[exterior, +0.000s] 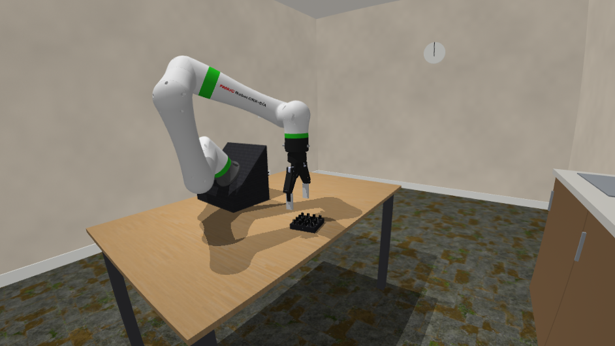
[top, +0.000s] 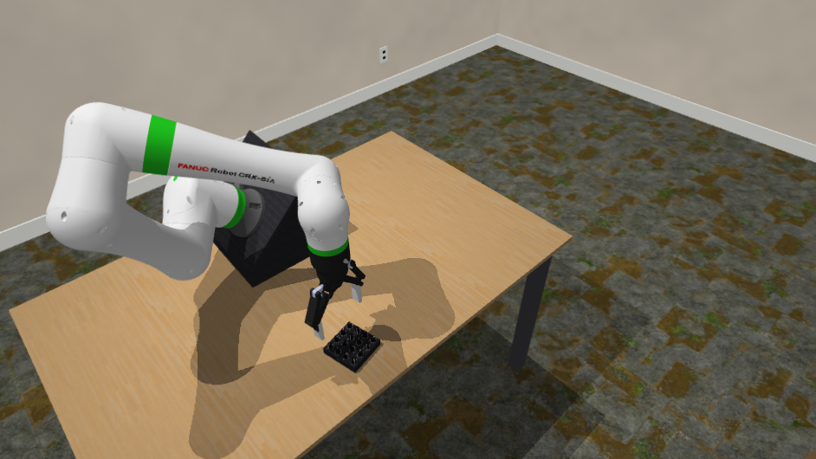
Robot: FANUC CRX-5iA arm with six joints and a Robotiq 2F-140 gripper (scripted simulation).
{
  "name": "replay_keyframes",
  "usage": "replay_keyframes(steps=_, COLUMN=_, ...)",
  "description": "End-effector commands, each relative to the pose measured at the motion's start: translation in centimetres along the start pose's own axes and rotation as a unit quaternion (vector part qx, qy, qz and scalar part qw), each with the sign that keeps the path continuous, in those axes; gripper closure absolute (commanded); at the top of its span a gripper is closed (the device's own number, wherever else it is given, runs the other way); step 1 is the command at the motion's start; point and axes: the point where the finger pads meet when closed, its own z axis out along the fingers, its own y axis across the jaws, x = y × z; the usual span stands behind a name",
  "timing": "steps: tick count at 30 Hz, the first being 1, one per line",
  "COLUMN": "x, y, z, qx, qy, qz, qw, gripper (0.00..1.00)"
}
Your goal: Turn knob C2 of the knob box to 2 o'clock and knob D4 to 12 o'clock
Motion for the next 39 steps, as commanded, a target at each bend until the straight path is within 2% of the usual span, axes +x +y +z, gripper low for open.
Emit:
replay_keyframes(steps=1, x=0.0, y=0.0, z=0.0, qx=0.000, qy=0.000, qz=0.000, qw=1.000, gripper=0.00)
replay_keyframes(steps=19, x=-0.3, y=0.0, z=0.0, qx=0.000, qy=0.000, qz=0.000, qw=1.000, gripper=0.00)
replay_keyframes(steps=39, x=-3.6, y=0.0, z=0.0, qx=0.000, qy=0.000, qz=0.000, qw=1.000, gripper=0.00)
